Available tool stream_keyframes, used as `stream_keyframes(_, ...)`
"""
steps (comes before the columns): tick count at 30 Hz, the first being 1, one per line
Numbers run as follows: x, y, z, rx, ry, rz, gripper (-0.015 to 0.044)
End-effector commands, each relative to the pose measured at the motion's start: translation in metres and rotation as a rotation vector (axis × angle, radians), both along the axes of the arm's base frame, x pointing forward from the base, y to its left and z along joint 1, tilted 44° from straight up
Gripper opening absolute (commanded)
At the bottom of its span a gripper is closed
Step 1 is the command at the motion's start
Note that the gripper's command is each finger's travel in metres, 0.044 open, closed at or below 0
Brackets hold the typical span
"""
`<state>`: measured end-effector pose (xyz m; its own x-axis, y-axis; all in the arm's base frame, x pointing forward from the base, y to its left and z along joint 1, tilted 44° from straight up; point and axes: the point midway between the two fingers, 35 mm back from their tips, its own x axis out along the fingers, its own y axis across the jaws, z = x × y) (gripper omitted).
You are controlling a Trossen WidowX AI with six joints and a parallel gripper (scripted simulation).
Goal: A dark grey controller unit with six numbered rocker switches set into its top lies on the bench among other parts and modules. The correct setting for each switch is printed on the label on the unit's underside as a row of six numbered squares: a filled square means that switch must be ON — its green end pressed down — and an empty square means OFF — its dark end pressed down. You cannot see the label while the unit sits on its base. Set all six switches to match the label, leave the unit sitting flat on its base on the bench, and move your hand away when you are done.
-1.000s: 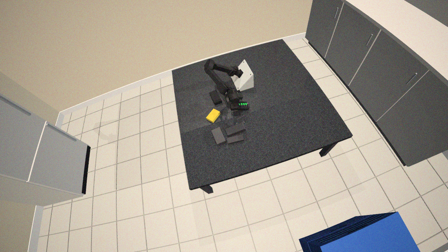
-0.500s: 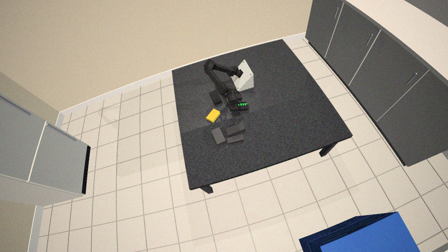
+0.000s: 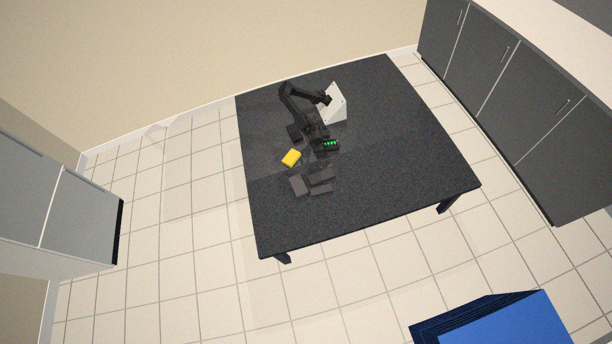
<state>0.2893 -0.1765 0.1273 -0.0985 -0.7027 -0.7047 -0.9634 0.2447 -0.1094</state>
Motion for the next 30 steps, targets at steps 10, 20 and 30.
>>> stream_keyframes(10, -0.003, -0.005, -0.009, 0.02, 0.012, 0.012, 0.0338)
stream_keyframes(20, -0.004, -0.012, -0.013, 0.02, 0.012, 0.012, 0.0338)
stream_keyframes(30, -0.005, -0.018, -0.016, 0.019, 0.012, 0.012, 0.0338)
